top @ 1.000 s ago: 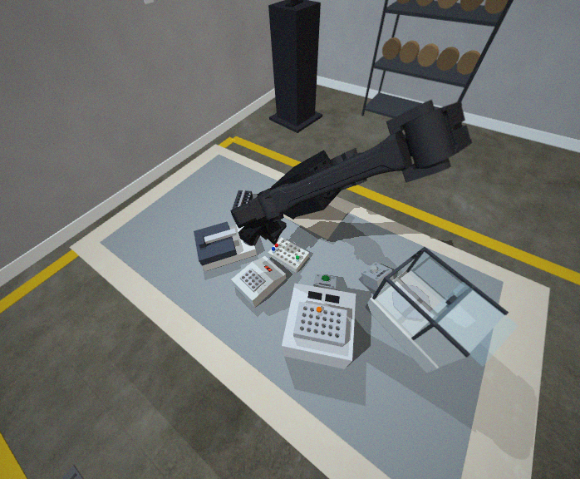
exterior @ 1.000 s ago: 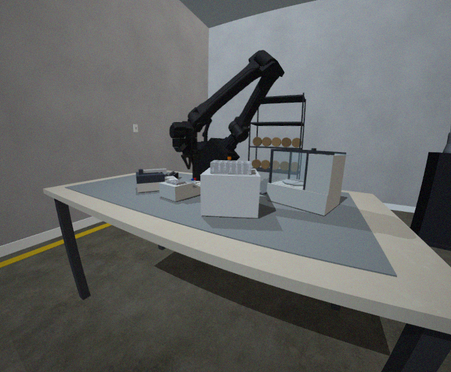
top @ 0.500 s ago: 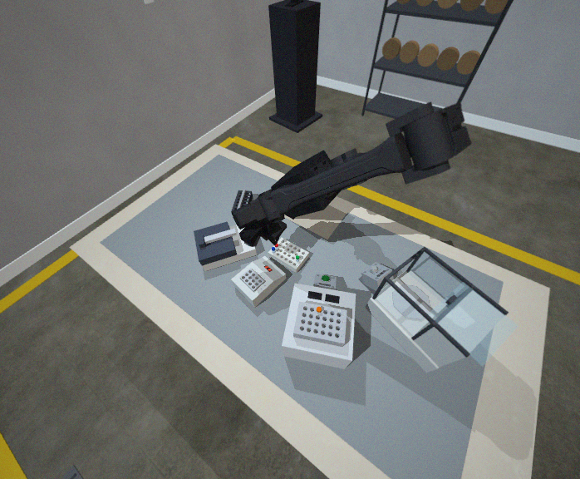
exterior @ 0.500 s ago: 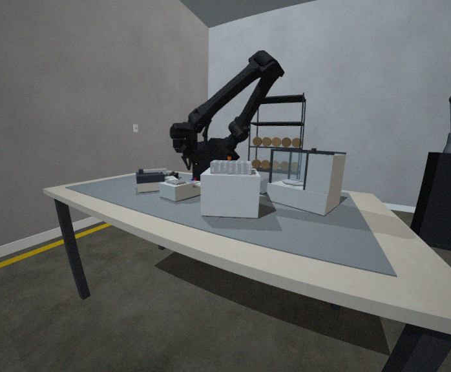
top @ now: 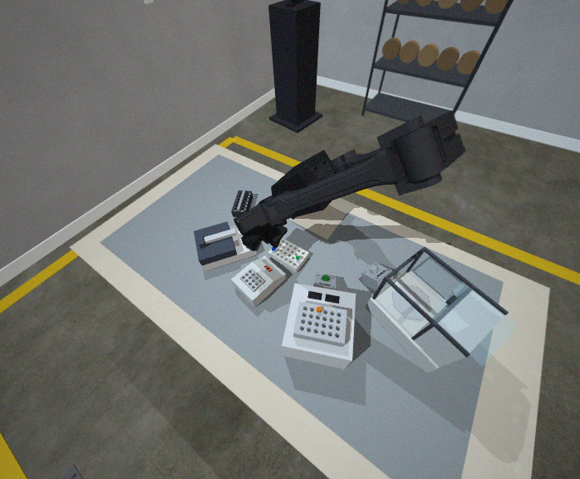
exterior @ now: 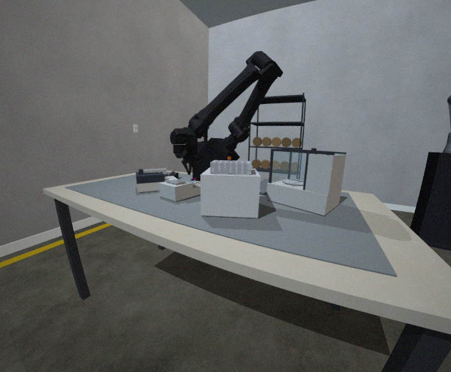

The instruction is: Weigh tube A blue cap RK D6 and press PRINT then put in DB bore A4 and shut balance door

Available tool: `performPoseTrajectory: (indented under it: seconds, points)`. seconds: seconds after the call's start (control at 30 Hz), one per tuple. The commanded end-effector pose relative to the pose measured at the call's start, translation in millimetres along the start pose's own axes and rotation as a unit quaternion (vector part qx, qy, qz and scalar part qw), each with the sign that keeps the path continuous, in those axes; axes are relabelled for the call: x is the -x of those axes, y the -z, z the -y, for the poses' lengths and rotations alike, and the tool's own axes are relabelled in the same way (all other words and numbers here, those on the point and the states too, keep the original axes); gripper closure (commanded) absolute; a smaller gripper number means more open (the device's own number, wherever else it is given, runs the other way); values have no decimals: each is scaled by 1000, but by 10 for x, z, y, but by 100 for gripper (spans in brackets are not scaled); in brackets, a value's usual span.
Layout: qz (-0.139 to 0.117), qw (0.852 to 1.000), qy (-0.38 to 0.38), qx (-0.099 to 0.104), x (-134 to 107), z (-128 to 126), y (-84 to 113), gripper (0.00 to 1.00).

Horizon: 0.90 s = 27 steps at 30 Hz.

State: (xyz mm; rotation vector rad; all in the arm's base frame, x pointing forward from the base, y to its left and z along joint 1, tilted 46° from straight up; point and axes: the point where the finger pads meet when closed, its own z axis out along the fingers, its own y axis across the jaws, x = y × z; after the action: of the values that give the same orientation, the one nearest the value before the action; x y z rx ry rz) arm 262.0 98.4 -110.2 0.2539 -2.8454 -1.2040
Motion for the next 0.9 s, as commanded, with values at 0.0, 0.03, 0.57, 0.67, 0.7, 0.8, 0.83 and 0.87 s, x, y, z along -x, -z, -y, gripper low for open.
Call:
performPoseTrajectory:
  seconds: [0.0, 0.03, 0.57, 0.67, 0.7, 0.8, 0.83, 0.87]
  points:
    - [-1, 1000, -7, 0, -7, -9, -94, 64]
    - [-1, 1000, -7, 0, -8, -9, -110, 64]
    - [10, 1000, -2, -3, 85, 13, -81, 64]
    - [10, 1000, -2, -3, 85, 13, -81, 64]
    - [10, 1000, -2, -3, 85, 13, -81, 64]
    - [10, 1000, -2, -3, 85, 13, -81, 64]
    - [10, 1000, -2, -3, 85, 13, -81, 64]
    - [10, 1000, -2, -3, 85, 13, -81, 64]
